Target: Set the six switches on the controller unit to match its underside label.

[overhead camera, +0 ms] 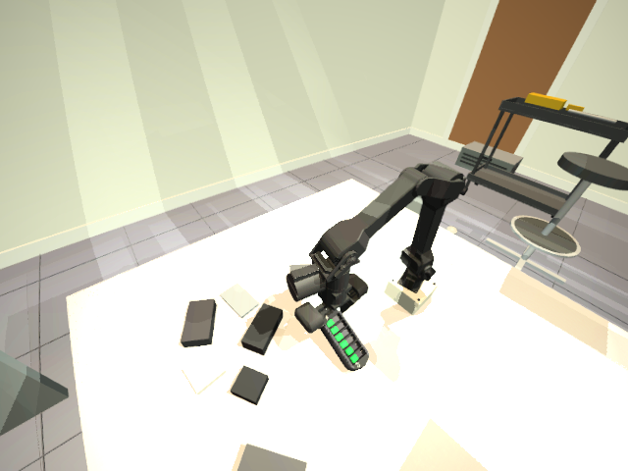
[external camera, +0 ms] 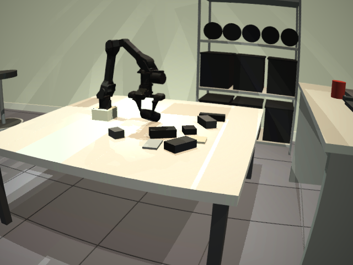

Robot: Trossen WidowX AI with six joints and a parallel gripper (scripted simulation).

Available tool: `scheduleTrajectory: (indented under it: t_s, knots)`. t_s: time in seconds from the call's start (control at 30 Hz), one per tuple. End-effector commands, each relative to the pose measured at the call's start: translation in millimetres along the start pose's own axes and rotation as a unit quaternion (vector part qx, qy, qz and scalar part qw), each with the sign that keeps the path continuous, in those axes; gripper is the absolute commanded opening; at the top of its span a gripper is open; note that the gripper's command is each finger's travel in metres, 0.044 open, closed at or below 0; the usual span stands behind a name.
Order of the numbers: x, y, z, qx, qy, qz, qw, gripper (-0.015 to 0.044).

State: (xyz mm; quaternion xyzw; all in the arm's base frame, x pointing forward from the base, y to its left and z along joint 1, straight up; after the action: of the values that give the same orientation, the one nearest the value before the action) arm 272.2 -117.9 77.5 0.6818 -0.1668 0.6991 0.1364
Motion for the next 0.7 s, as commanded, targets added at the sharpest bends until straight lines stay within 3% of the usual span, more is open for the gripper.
scheduleTrajectory:
  t_s: [0.0, 0.67]
  knots:
    - [4.7, -4.0, -0.4, 0.0, 0.005, -0.002, 1.0, 0.0336]
    - [14.3, -16.7, -3.6, 0.0, 0.008, -0.02, 1.0, 0.0336]
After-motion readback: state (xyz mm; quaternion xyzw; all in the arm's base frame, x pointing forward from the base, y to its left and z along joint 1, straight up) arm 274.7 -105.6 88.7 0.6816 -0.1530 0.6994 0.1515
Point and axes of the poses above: the point midway between the two fingers, 35 mm back from their tips, its own x axis back along the fingers, its own z axis across the jaws, y = z × x, the point moved 2 cm from there along x, back along the fingers, and after that the axes turned 11 degrees about -x, right-handed, at the moved point
